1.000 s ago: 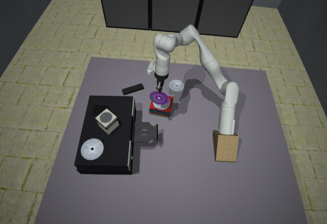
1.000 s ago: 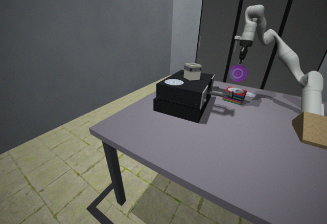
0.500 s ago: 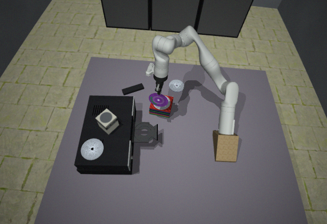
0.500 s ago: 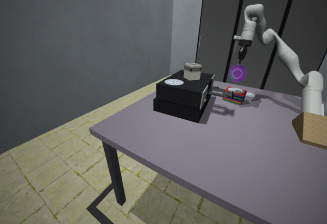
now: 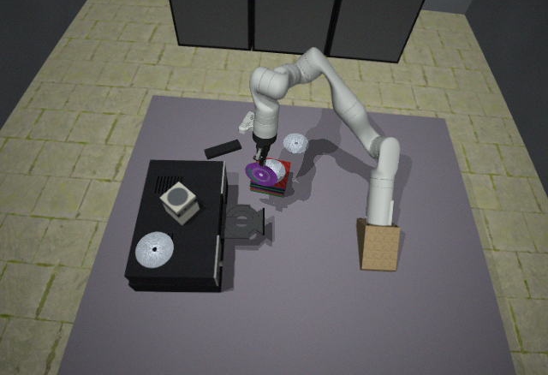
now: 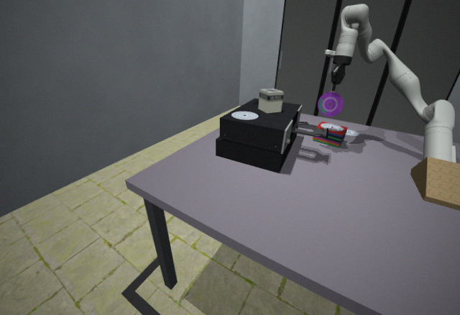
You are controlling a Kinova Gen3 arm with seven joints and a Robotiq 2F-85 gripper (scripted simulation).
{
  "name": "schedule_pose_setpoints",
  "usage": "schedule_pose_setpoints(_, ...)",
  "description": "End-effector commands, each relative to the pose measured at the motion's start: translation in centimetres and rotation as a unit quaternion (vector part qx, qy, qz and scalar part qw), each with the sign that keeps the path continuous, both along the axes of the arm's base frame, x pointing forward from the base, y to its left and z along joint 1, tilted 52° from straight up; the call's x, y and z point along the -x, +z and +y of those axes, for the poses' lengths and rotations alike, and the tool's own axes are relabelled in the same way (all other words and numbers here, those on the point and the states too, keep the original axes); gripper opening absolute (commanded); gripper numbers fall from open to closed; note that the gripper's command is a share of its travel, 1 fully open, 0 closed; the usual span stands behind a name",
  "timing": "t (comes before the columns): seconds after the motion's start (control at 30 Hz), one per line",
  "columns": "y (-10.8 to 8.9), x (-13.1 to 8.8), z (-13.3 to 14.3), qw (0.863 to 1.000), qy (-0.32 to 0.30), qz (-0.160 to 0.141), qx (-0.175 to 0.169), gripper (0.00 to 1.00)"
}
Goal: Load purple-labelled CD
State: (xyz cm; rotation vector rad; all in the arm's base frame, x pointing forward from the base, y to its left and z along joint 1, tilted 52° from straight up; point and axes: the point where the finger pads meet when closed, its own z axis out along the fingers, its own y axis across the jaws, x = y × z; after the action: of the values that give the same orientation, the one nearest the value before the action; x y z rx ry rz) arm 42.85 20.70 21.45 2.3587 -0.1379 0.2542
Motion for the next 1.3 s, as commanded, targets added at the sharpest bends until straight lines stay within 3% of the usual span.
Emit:
schedule_pose_setpoints(0.0,-1.5,-0.4,1.1,1.0,-0.007,-0.012,-0.001,0.11)
schedule_pose_setpoints(0.83,-8.2,-2.7,6.8,0.993,-0.071,-0.092,-0.014,0.11)
schedule_pose_setpoints(1.27,-10.0,-3.4,8.5,0.989,-0.089,-0.115,-0.018,0.11)
